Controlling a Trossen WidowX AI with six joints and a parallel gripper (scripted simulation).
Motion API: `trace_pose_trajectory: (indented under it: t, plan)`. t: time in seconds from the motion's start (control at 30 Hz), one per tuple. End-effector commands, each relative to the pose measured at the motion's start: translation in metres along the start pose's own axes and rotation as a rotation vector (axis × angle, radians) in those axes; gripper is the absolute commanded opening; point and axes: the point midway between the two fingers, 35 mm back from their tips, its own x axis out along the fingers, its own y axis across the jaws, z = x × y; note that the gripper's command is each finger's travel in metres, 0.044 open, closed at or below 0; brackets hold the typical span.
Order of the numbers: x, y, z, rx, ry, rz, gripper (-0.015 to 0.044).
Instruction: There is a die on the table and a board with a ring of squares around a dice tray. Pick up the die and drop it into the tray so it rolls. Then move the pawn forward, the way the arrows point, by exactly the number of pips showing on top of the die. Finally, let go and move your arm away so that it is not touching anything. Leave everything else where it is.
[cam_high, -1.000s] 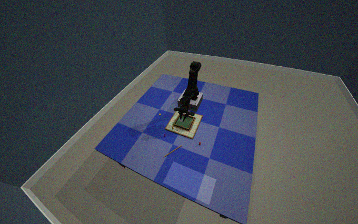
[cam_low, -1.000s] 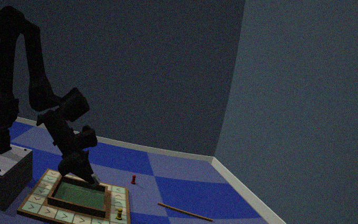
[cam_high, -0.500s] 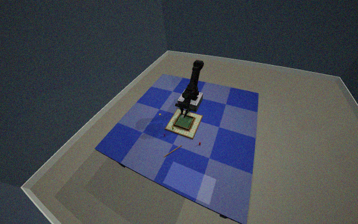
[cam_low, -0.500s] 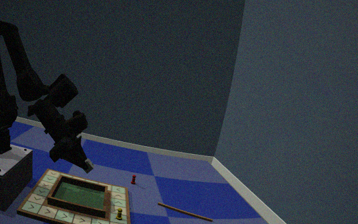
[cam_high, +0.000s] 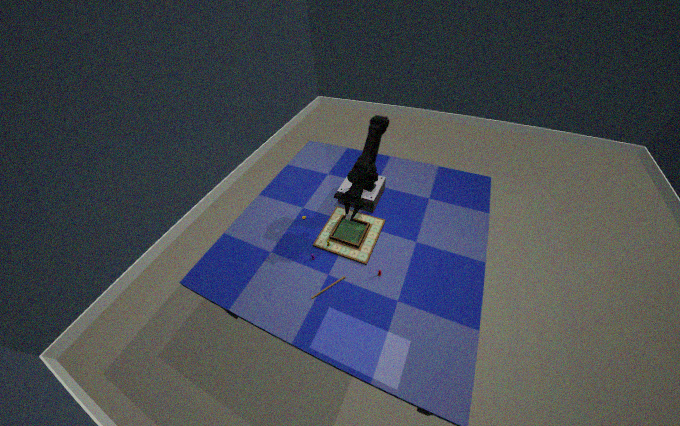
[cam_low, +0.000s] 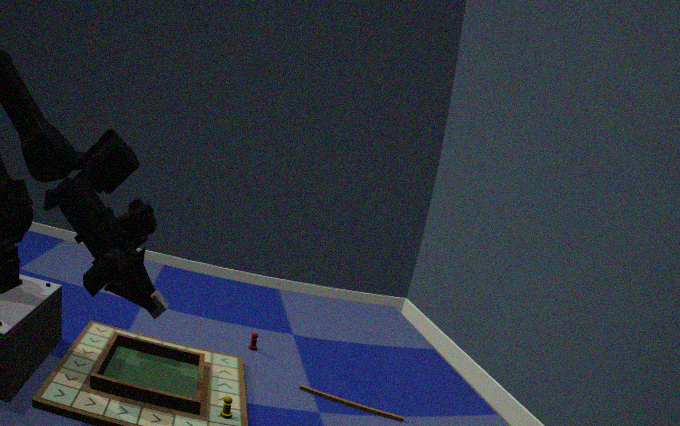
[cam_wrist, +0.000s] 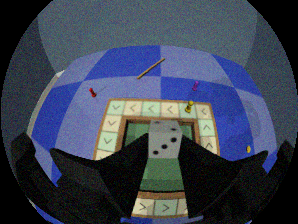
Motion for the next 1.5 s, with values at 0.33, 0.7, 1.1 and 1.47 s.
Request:
trace_pose_trajectory:
  t: [0.33,0.7,1.1,1.47]
  plan:
    - [0.000,0.000,0.000,0.000,-0.001,0.000,0.0184]
    - [-0.026,0.000,0.030,0.007,0.008,-0.003,0.0440]
    - [0.006,0.000,0.019,0.008,0.565,-0.002,0.0440]
    - [0.018,0.000,0.010,0.011,0.754,0.003,0.0440]
